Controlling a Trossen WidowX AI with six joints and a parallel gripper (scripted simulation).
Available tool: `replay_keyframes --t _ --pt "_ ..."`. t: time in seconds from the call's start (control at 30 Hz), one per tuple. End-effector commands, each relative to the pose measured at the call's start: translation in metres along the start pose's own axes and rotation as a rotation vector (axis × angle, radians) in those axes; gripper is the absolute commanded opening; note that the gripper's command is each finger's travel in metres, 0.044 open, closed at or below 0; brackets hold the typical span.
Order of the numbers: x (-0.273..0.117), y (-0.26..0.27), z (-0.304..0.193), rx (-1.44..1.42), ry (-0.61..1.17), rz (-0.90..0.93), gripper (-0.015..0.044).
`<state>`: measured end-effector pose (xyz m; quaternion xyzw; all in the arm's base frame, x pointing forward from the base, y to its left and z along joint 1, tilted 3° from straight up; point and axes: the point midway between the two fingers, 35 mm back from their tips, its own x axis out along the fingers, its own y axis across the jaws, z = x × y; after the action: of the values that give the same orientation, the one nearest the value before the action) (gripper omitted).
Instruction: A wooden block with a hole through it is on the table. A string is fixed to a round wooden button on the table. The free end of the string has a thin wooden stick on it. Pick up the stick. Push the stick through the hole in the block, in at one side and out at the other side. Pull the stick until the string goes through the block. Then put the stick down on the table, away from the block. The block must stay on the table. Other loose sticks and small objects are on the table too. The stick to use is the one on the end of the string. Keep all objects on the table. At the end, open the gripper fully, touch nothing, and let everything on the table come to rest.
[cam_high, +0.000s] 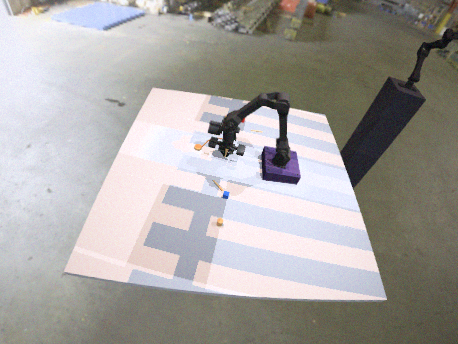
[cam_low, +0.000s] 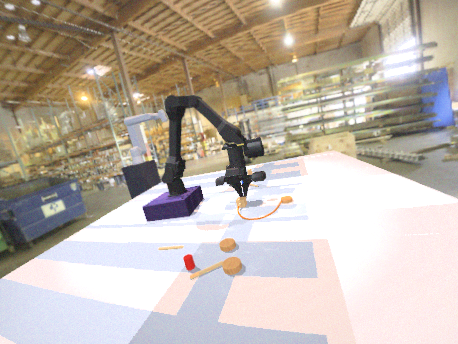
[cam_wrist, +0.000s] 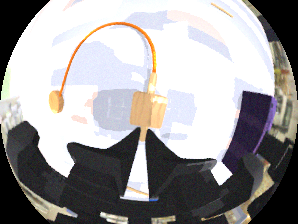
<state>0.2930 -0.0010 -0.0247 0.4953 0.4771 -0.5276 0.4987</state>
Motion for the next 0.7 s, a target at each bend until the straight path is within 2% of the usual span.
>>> replay_keyframes --t 0.0,0.67 --pt "0.0 0.0 -0.004 0.002 -0.007 0.0 0.0" --pt "-0.003 0.001 -0.032 0.002 -0.004 -0.001 0.0"
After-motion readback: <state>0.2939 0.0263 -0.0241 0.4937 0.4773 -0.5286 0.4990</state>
